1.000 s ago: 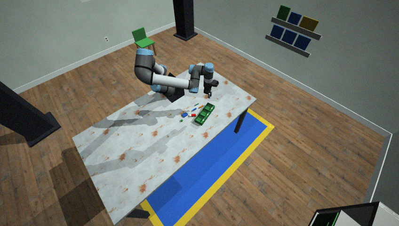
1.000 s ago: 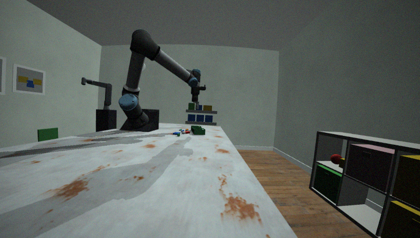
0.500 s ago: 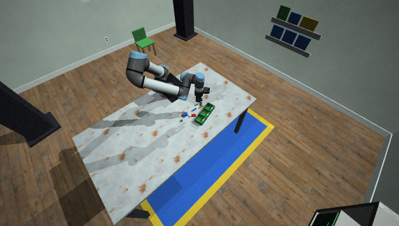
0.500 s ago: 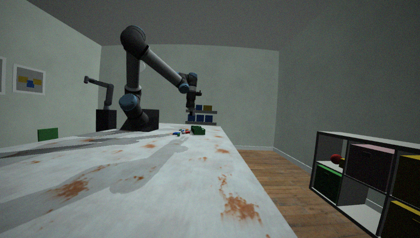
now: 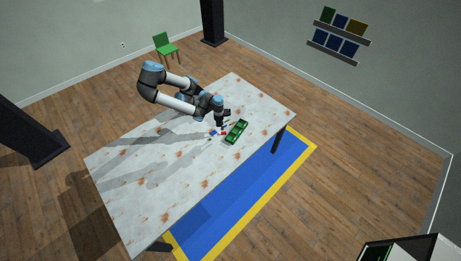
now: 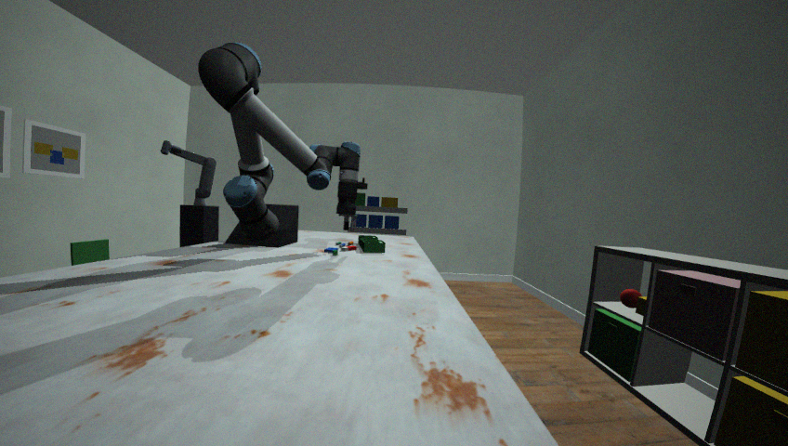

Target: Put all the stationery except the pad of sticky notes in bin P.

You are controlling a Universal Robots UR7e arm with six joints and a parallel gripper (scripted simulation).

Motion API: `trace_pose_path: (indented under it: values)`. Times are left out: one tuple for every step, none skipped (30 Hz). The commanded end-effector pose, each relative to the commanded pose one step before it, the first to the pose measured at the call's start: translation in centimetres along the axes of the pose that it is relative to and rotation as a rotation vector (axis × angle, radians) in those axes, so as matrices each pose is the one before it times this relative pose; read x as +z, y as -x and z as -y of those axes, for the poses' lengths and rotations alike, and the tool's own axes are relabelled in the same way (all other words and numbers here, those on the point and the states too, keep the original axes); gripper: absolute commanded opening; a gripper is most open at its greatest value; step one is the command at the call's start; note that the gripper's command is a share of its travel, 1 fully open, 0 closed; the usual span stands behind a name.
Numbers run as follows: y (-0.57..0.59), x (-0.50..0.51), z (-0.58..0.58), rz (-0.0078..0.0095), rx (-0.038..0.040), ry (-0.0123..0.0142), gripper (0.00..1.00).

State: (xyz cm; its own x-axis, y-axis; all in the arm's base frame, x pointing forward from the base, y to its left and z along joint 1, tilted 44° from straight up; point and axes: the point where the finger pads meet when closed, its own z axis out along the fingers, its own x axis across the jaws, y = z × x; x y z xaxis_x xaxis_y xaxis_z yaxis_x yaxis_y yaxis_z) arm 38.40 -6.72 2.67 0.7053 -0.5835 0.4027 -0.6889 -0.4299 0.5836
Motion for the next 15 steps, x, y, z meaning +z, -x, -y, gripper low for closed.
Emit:
trace_pose_path:
  values:
    - [-0.548,0.432,-0.915,-0.00489,-0.01284,-0.02818,0.75]
    - [-0.006,0.000,0.012,0.00000,0.00000,0.00000,0.75]
    - [0.004,0.000,0.031,0.00000,0.00000,0.00000,0.75]
    - [0.013,-0.007,0.047,0.00001,0.00001,0.00002,0.75]
    - [0.018,0.002,0.054,0.00000,0.00000,-0.00001,0.75]
    - [0.023,0.001,0.061,0.00000,0.00000,-0.00001,0.75]
    - [0.025,0.001,0.064,0.00000,0.00000,-0.00001,0.75]
    - [0.027,0.001,0.065,0.00000,0.00000,0.00000,0.75]
    - [0.027,0.001,0.064,0.00000,0.00000,0.00000,0.75]
    - [0.027,0.001,0.061,0.00000,0.00000,0.00000,0.75]
    - [0.026,-0.006,0.051,0.00002,-0.00001,0.00001,0.75]
    - [0.024,0.003,0.052,0.00000,0.00000,-0.00001,0.75]
    - [0.022,0.002,0.048,0.00000,0.00000,-0.00001,0.75]
    - [0.020,0.001,0.043,0.00000,0.00000,-0.00001,0.75]
    - [0.000,0.000,0.000,0.00000,0.00000,0.00000,0.75]
